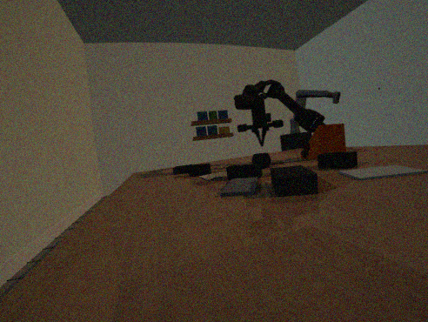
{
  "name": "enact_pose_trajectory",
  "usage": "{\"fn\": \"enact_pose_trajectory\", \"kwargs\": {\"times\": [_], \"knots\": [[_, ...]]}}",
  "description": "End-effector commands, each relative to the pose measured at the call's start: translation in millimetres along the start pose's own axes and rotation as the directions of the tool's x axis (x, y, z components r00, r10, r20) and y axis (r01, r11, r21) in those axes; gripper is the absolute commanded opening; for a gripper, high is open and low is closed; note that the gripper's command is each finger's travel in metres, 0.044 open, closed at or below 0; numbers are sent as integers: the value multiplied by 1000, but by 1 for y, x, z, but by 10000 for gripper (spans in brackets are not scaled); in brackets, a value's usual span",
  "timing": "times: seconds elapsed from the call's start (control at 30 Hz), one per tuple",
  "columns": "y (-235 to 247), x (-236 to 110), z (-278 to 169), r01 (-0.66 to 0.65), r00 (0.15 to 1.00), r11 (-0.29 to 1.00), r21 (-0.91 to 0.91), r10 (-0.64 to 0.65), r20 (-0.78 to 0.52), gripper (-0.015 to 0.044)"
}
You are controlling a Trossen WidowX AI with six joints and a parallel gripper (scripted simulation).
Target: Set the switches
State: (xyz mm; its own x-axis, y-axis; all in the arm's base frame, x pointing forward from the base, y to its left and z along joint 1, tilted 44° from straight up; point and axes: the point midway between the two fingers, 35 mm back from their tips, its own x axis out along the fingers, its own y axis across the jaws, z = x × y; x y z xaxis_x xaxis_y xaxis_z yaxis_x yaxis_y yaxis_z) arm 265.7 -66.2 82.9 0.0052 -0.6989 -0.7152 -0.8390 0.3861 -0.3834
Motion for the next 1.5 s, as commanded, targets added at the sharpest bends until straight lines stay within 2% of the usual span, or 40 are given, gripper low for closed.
{"fn": "enact_pose_trajectory", "kwargs": {"times": [0.0,0.2,1.47], "knots": [[1,-6,-2,-5,1000,1000,9,5,0,0],[-20,-5,18,-4,1000,1000,10,4,1,0],[-20,38,17,-3,1000,1000,10,3,0,0]]}}
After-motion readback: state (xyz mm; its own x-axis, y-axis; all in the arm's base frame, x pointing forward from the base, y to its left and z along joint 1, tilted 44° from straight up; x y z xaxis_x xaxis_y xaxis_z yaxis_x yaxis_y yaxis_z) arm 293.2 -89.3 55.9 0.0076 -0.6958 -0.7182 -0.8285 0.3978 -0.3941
